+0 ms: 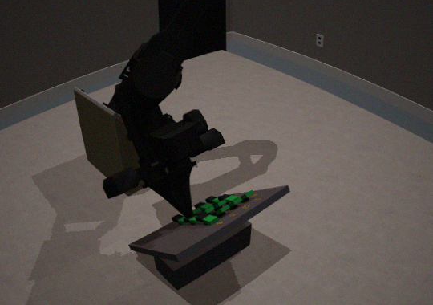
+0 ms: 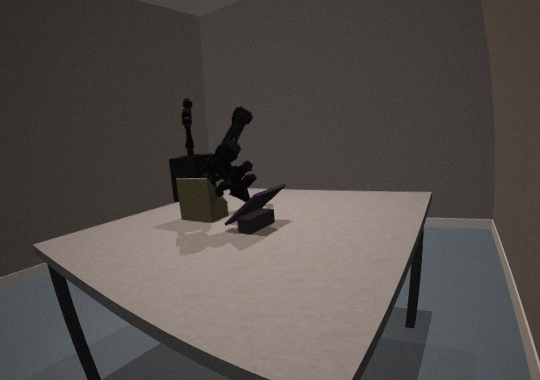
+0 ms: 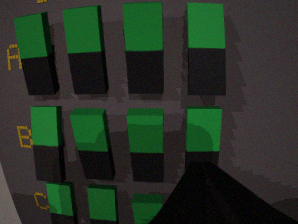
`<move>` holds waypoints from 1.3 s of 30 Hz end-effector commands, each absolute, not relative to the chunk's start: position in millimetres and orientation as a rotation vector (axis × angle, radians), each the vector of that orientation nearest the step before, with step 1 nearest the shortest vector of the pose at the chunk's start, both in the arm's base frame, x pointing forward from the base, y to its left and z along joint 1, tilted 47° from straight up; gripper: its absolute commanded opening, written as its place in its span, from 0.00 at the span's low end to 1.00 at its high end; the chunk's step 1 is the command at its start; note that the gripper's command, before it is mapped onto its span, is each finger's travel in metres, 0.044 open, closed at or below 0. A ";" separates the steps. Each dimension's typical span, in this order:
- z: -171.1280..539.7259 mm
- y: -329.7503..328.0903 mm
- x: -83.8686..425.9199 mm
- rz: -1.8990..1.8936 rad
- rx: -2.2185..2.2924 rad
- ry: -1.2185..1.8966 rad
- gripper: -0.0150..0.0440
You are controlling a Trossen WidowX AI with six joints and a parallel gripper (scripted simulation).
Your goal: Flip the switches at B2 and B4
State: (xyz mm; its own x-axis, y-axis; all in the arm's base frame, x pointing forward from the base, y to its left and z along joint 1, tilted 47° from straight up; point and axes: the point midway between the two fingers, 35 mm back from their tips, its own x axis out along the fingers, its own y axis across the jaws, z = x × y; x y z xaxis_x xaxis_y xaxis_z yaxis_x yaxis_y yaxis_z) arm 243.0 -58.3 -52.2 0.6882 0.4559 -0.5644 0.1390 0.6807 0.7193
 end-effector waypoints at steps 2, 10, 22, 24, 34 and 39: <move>-53.3 -58.0 242.9 0.196 0.824 0.816 0.25; -53.9 -57.5 243.6 0.196 0.824 0.816 0.25; -17.7 -89.1 201.9 0.204 0.820 0.844 0.25; -16.5 -89.5 201.0 0.205 0.820 0.844 0.25; 11.7 -76.8 207.7 0.205 0.822 0.844 0.25; 15.7 -74.5 208.4 0.206 0.823 0.844 0.25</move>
State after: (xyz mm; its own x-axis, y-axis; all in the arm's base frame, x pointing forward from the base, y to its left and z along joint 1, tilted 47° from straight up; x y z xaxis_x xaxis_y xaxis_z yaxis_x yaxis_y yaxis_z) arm 209.8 -78.7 14.6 0.6689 0.4598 -0.5842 0.1407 0.6933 0.7068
